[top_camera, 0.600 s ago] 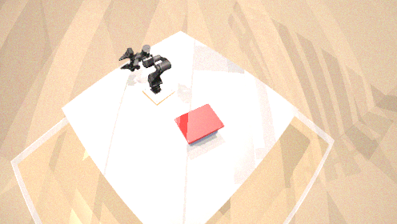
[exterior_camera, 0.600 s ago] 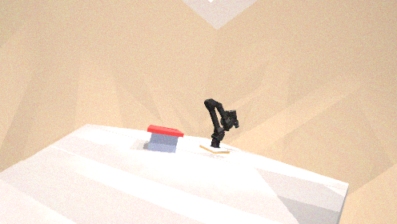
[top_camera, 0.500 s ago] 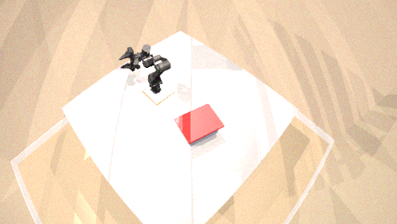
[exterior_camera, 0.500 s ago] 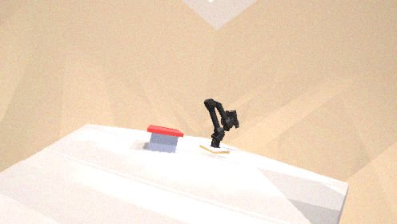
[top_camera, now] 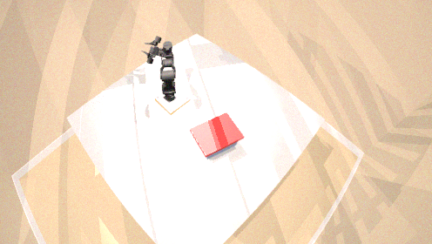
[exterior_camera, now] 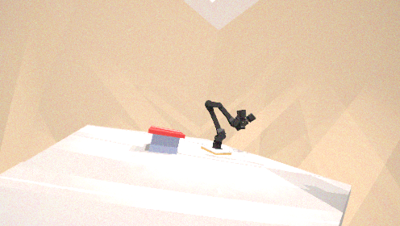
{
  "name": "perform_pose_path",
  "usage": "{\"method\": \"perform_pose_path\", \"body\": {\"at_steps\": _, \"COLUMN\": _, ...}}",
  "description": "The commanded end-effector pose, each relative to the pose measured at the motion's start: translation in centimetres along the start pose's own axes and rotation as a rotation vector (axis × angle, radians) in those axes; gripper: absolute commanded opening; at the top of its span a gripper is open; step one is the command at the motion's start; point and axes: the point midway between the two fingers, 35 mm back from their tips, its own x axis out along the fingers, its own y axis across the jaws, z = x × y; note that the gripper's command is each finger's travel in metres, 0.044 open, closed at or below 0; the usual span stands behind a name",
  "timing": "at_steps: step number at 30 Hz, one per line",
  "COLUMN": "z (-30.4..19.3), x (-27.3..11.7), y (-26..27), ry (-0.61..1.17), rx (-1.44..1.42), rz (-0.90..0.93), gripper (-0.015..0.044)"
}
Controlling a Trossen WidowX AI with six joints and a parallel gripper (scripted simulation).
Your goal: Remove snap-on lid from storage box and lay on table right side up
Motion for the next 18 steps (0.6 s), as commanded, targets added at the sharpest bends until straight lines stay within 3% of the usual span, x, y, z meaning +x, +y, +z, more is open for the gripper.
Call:
{"method": "perform_pose_path", "body": {"at_steps": 1, "z": -2.9, "x": -2.5, "y": -4.0, "ry": 0.162, "rx": 0.197, "rz": -0.190, "gripper": 0.0235}}
{"method": "perform_pose_path", "body": {"at_steps": 5, "z": -5.0, "x": -4.9, "y": -6.4, "ry": 0.260, "rx": 0.342, "rz": -0.339, "gripper": 0.0235}}
{"method": "perform_pose_path", "body": {"at_steps": 11, "z": -8.8, "x": -12.9, "y": -11.0, "ry": 0.422, "rx": 0.667, "rz": -0.760, "gripper": 0.0235}}
{"method": "perform_pose_path", "body": {"at_steps": 14, "z": -9.4, "x": -15.5, "y": -11.9, "ry": 0.446, "rx": 0.747, "rz": -0.888, "gripper": 0.0235}}
{"method": "perform_pose_path", "body": {"at_steps": 18, "z": -10.3, "x": -21.7, "y": -13.1, "ry": 0.465, "rx": 0.912, "rz": -1.201, "gripper": 0.0235}}
